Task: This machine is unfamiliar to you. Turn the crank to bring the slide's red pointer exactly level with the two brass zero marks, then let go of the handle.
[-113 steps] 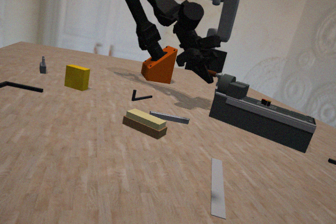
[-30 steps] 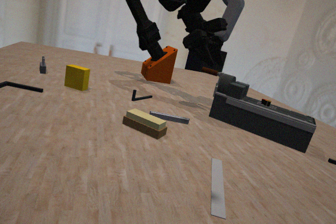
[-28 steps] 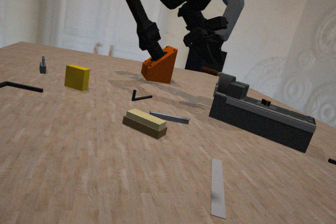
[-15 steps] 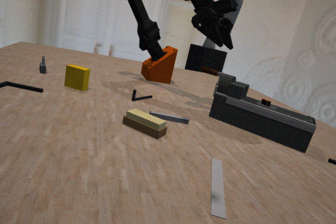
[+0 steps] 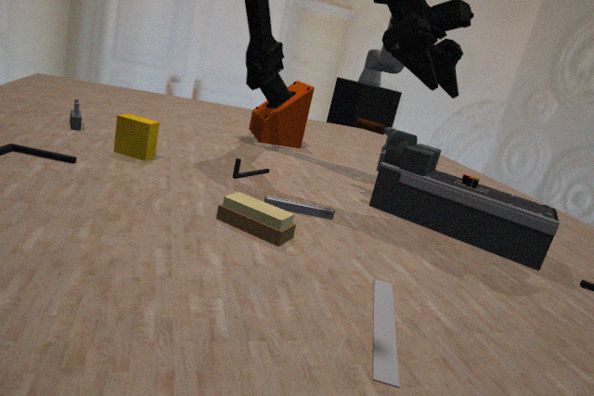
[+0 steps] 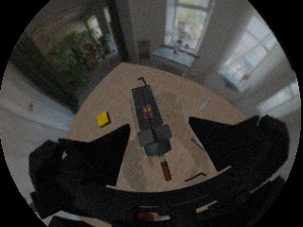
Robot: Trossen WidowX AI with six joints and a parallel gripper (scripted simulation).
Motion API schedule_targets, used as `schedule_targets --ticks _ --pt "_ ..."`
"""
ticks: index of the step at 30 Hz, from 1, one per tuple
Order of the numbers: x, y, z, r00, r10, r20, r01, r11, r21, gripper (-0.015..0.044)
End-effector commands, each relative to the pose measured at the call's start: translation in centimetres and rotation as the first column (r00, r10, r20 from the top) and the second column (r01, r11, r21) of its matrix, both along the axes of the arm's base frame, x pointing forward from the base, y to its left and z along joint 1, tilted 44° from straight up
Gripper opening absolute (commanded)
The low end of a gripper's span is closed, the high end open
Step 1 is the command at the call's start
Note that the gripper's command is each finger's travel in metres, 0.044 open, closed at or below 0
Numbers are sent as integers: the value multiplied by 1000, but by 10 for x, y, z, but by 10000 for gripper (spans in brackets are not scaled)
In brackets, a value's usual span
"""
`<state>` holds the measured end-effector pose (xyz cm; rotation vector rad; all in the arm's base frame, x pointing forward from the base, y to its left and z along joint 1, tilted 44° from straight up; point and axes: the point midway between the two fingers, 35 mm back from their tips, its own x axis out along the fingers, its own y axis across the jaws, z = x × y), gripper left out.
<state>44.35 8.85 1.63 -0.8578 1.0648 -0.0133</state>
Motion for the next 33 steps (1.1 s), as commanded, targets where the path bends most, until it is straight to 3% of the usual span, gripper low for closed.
schedule_targets --ticks 1,8,18,33 --pt "16 7 -12 999 -35 28 35 999 -20 440" --pt "32 15 -27 996 -67 60 69 997 -39 440" --pt "23 -29 -74 996 -67 60 70 997 -42 440" --pt "23 -30 -75 996 -67 60 70 997 -42 440"
